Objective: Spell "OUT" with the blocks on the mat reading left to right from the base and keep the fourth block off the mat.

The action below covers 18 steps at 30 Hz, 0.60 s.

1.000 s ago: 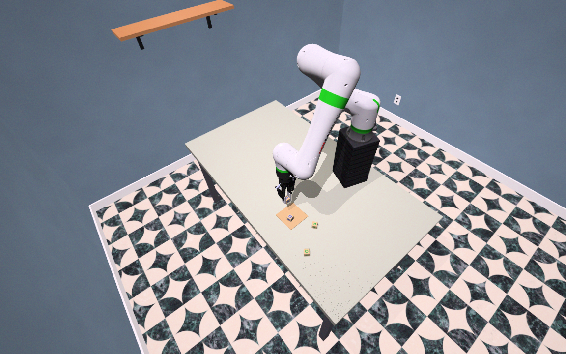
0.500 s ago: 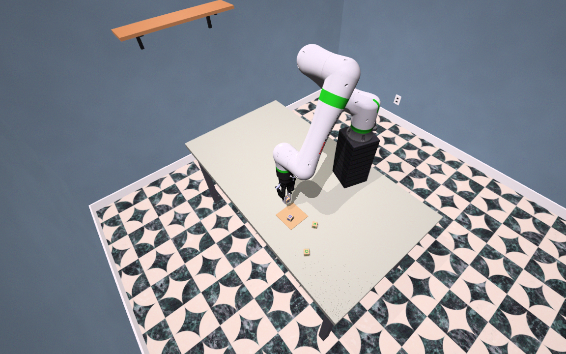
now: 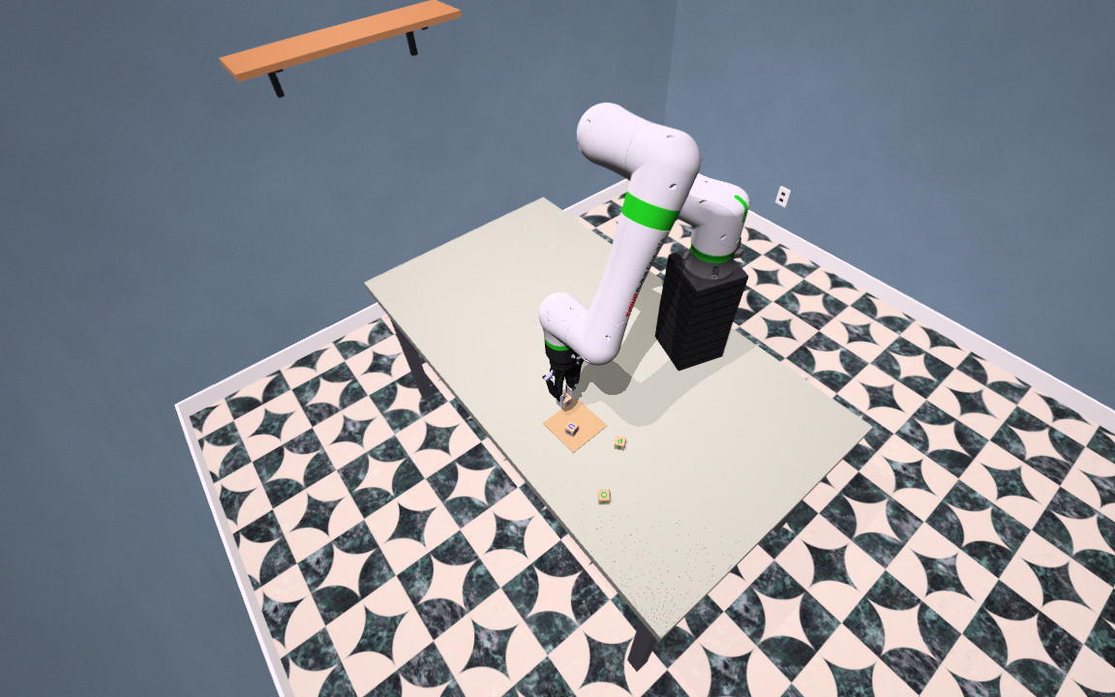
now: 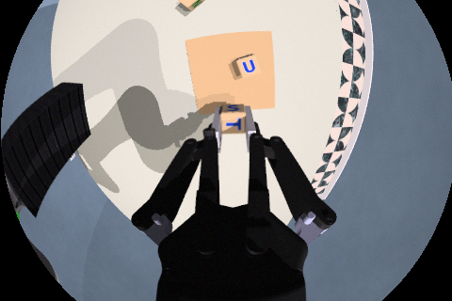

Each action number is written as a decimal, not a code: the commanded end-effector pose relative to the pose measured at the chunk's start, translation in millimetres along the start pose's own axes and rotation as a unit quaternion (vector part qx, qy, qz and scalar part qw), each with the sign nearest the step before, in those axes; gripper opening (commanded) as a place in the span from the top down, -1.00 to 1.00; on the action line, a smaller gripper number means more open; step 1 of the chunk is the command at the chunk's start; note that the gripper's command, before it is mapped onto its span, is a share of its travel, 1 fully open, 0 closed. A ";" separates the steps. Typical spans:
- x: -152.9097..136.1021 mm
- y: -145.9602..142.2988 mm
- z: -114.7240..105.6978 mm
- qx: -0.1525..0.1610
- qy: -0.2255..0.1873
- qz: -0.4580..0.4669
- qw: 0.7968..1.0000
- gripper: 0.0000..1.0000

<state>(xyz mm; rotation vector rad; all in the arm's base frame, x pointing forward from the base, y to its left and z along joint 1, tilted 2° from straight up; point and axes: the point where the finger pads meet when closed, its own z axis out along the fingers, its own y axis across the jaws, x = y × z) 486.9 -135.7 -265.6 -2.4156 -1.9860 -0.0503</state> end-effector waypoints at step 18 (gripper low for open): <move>0.0 0.8 56.7 0.000 0.000 0.000 1.000 0.68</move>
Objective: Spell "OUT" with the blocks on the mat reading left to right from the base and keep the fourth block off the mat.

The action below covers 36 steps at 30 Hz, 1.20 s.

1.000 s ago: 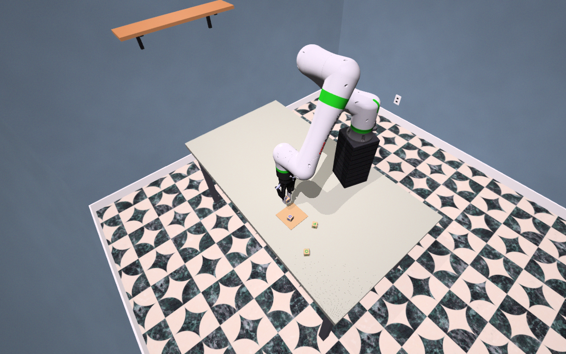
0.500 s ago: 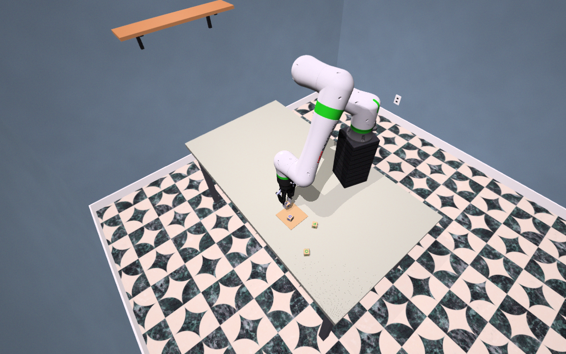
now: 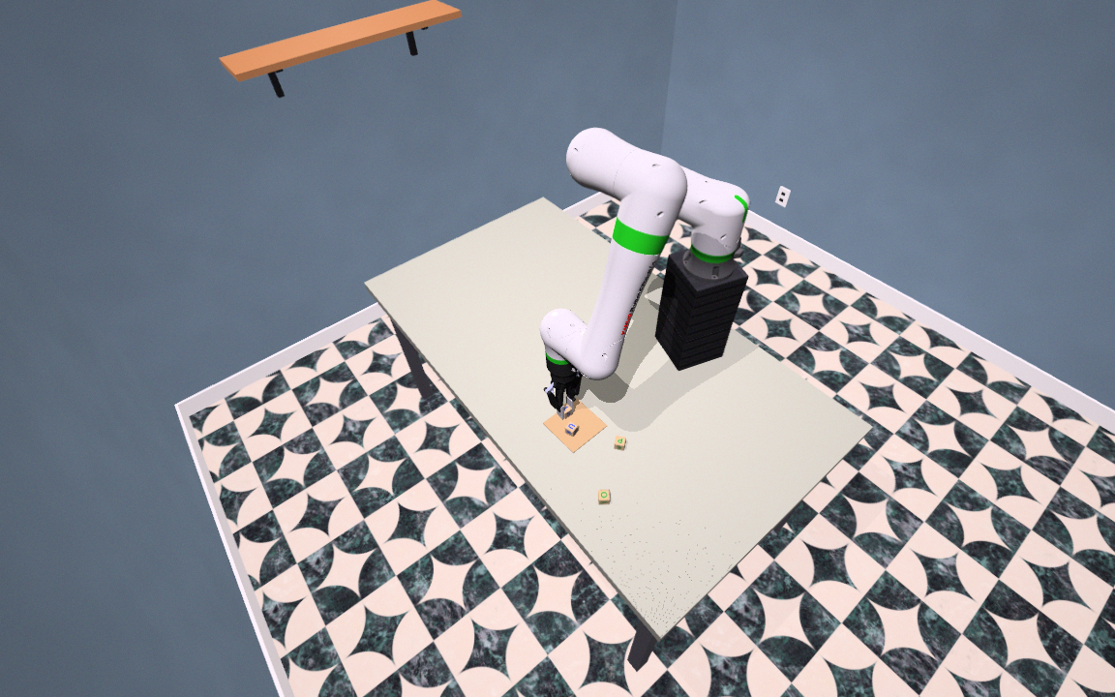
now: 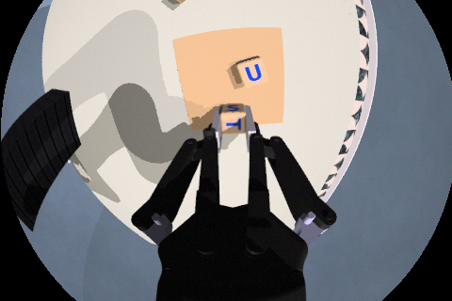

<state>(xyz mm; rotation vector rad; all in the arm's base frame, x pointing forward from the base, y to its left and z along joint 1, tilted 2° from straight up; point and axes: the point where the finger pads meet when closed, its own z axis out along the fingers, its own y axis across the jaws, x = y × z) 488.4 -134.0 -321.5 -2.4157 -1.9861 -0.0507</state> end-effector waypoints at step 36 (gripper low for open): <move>-0.1 0.2 4.7 0.000 0.000 0.000 1.000 0.68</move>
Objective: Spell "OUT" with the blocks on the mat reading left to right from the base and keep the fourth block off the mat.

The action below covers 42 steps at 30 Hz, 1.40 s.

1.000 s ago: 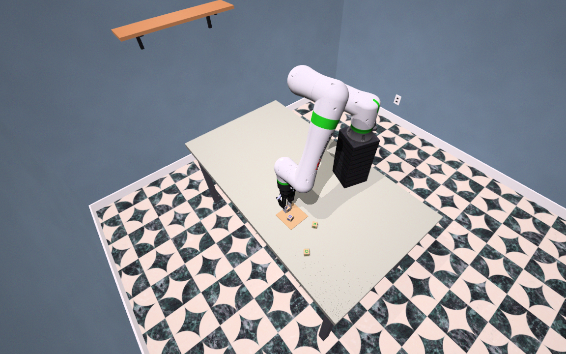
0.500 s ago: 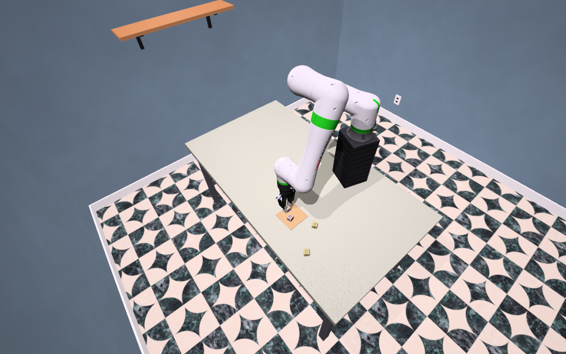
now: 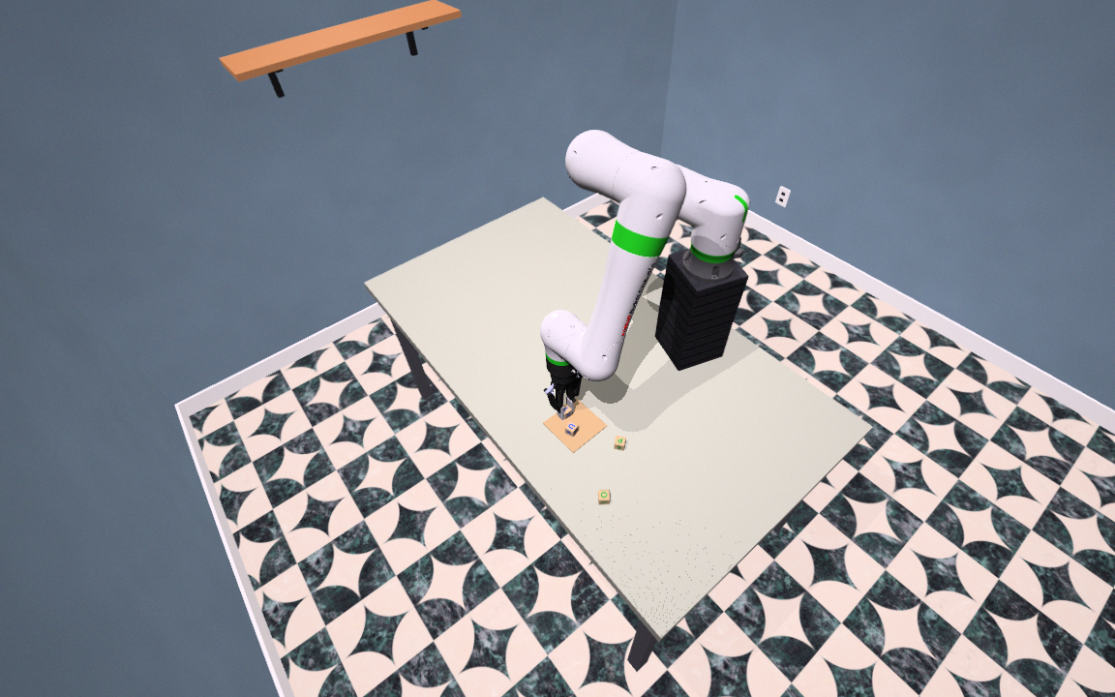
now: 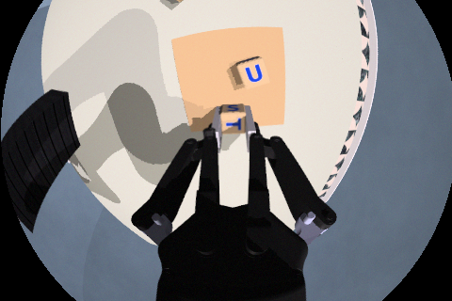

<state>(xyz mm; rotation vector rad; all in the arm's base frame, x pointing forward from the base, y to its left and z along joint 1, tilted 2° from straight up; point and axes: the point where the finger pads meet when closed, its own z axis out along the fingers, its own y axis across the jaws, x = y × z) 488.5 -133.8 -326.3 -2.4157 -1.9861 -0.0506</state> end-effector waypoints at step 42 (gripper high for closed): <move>-0.1 0.2 -0.1 0.000 0.000 0.000 1.000 0.54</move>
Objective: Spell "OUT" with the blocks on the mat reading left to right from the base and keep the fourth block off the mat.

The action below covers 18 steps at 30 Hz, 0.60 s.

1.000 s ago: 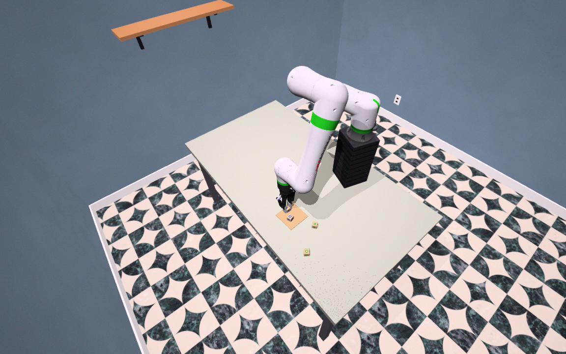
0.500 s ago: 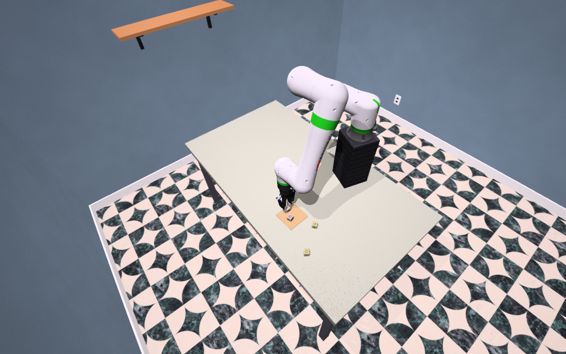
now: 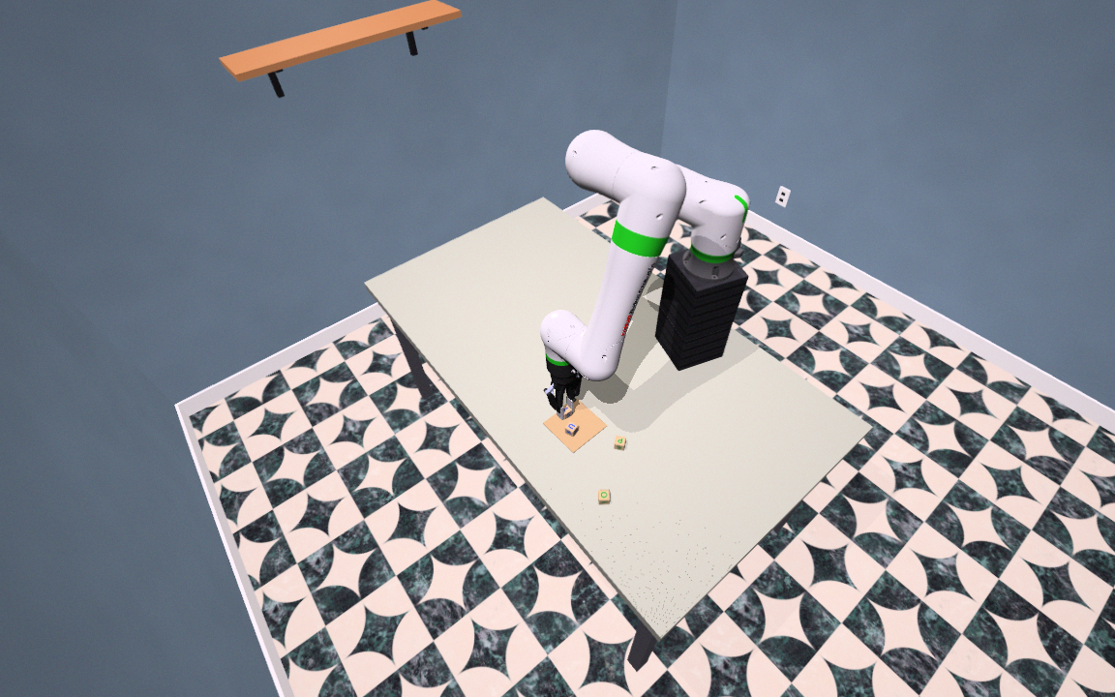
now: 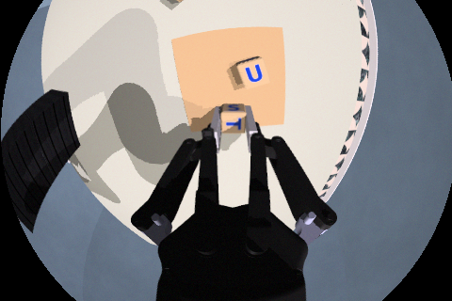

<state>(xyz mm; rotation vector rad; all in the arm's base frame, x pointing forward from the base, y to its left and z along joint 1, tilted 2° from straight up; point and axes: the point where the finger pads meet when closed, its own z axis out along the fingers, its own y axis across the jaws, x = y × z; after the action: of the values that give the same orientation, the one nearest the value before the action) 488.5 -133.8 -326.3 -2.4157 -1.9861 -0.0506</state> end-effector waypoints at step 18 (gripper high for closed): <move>-0.1 0.2 -0.4 0.000 0.000 0.000 1.000 0.44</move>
<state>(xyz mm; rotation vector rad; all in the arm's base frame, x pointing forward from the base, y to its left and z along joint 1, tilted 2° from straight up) 488.5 -133.8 -326.3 -2.4157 -1.9861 -0.0506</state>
